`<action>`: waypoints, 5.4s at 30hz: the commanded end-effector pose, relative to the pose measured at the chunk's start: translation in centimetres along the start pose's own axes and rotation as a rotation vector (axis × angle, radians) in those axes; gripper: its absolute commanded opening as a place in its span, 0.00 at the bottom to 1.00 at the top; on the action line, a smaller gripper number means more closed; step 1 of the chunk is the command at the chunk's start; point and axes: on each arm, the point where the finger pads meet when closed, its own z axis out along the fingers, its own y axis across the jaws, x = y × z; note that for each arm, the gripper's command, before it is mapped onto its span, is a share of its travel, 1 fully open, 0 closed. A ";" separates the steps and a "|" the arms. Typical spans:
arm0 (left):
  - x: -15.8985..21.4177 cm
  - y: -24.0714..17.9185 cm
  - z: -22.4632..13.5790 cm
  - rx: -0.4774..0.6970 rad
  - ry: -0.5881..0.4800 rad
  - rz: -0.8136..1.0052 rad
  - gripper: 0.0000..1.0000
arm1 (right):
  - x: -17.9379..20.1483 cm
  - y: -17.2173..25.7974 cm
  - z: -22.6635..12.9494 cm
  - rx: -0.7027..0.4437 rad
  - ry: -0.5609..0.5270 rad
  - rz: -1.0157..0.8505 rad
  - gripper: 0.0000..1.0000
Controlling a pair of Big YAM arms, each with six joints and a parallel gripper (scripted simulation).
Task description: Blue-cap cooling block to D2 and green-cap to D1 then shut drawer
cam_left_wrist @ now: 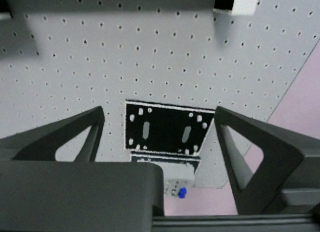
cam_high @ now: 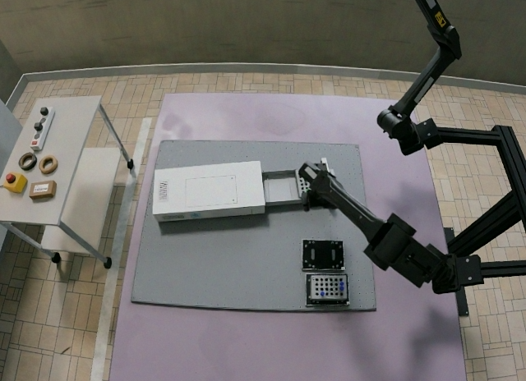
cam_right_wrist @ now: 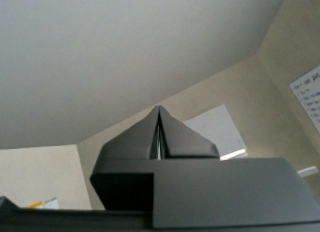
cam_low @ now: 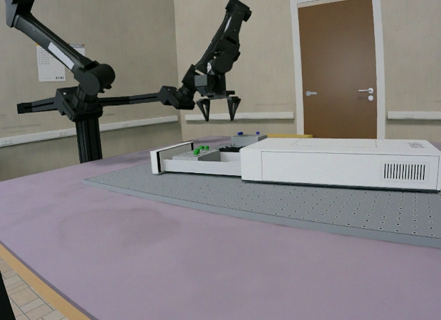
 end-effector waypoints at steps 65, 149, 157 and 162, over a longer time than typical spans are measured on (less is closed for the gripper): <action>-16.5 2.8 -1.1 -0.014 -0.019 -0.036 1.00 | -1.2 -0.1 0.1 -0.001 -0.018 -0.001 0.00; -16.2 1.9 4.1 -0.008 -0.007 -0.025 1.00 | -1.2 -0.1 0.1 -0.001 -0.018 -0.001 0.00; -17.6 0.8 4.5 -0.015 -0.035 -0.009 1.00 | -1.2 -0.1 0.1 -0.001 -0.018 -0.001 0.00; -18.3 1.8 5.0 -0.018 -0.030 -0.032 1.00 | -1.2 -0.1 0.1 -0.001 -0.018 -0.001 0.00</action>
